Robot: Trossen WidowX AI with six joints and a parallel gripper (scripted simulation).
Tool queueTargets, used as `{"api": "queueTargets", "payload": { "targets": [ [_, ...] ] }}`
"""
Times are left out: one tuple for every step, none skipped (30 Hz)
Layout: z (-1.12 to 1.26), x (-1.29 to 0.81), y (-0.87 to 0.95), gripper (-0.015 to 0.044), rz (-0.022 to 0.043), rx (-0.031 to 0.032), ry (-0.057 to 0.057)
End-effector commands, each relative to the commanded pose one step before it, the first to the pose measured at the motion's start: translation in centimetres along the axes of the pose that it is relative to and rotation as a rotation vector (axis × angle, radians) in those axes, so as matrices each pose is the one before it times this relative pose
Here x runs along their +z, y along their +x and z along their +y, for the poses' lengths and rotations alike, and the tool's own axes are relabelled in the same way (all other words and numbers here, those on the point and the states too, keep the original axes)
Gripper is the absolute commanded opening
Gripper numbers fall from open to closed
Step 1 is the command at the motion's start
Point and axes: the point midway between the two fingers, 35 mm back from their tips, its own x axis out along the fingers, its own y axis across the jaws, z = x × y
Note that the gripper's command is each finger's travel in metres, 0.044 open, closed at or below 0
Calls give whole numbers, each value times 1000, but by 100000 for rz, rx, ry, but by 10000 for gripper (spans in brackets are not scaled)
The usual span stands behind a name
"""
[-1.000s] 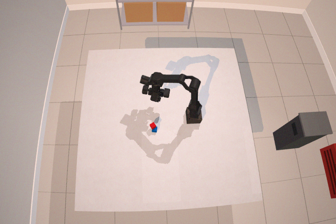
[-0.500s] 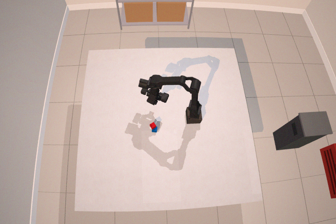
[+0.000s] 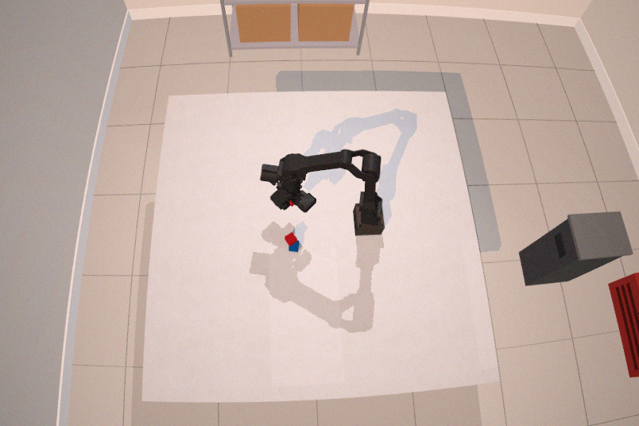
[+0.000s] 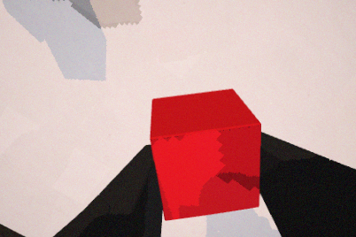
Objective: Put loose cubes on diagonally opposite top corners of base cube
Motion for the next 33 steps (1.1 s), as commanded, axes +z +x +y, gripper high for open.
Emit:
{"api": "queueTargets", "payload": {
  "targets": [
    [624,879,37,105,-508,84,9489],
    [172,188,15,105,-3,28,2626],
    [178,182,15,105,-1,27,2626],
    [185,176,15,105,0,27,2626],
    [191,169,15,105,1,27,2626],
    [196,163,15,105,2,27,2626],
    [202,156,15,105,3,26,2626],
    [207,149,15,105,4,26,2626],
    [212,141,15,105,5,26,2626],
    [217,134,15,105,6,25,2626],
    [221,126,15,105,8,25,2626],
    [226,118,15,105,9,24,2626],
    [230,111,15,105,10,24,2626],
    [233,103,15,105,10,23,2626],
    [237,94,15,105,11,22,2626],
    [240,86,15,105,12,22,2626],
    [243,78,15,105,13,21,2626],
    [245,69,15,105,14,20,2626],
    [247,61,15,105,15,20,2626],
    [249,52,15,105,16,19,2626],
    [251,43,15,105,16,18,2626],
    [252,35,15,105,17,17,2626],
    [253,26,15,105,18,16,2626],
    [254,17,15,105,18,15,2626],
    [254,8,15,105,19,14,2626],
    [255,-1,15,105,19,13,2626],
    [254,-9,15,105,20,12,2626],
    [254,-18,15,105,20,11,2626],
    [253,-27,15,105,21,10,2626],
    [252,-36,15,105,21,9,2626],
    [250,-45,15,105,21,8,2626],
    [249,-53,15,105,22,7,2626],
    [247,-62,15,105,22,6,2626]
  ]
}}
